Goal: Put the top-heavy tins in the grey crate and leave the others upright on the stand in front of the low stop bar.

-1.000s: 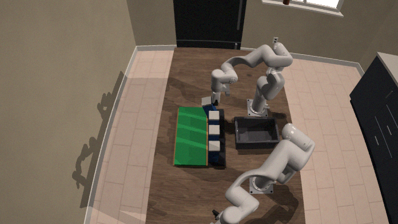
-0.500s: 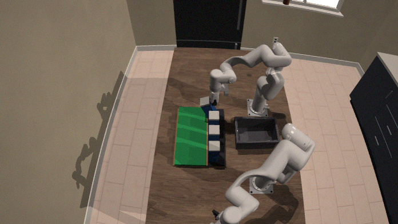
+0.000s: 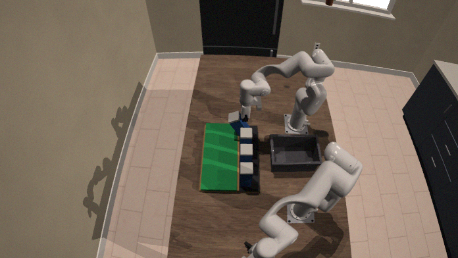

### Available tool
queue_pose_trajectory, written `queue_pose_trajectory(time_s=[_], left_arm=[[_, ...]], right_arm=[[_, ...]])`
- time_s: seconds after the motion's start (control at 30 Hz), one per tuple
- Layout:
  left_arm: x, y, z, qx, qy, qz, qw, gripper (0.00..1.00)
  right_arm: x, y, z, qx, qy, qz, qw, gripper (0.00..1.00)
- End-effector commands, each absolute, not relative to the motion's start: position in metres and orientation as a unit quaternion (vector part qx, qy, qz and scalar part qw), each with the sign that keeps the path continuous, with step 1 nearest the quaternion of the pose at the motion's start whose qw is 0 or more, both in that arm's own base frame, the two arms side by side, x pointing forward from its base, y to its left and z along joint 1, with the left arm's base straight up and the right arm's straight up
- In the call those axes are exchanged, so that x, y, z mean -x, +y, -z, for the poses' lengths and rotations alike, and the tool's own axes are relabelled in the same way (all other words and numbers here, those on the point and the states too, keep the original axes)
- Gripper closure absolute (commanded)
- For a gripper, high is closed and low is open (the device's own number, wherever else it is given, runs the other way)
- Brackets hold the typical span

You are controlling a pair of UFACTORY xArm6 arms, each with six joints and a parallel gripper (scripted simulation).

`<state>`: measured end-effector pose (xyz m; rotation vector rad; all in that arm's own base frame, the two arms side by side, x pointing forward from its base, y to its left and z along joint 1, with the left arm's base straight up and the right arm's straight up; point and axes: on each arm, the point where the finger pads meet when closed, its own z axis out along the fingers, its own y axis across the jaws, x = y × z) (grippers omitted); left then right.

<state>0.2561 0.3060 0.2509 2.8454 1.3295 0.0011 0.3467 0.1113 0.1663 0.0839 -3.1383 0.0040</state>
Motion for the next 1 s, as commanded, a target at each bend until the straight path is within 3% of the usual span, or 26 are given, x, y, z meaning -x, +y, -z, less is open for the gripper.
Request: queue_pose_trajectory(time_s=[0.0, 0.97], left_arm=[[-0.257, 0.307, -0.252, -0.906, 0.423, -0.002, 0.000, 0.00], [-0.257, 0.307, -0.252, -0.906, 0.423, -0.002, 0.000, 0.00]], right_arm=[[-0.348, 0.112, -0.168, -0.027, -1.000, -0.001, -0.001, 1.00], [-0.332, 0.112, -0.168, -0.026, -1.000, -0.001, -0.001, 1.00]])
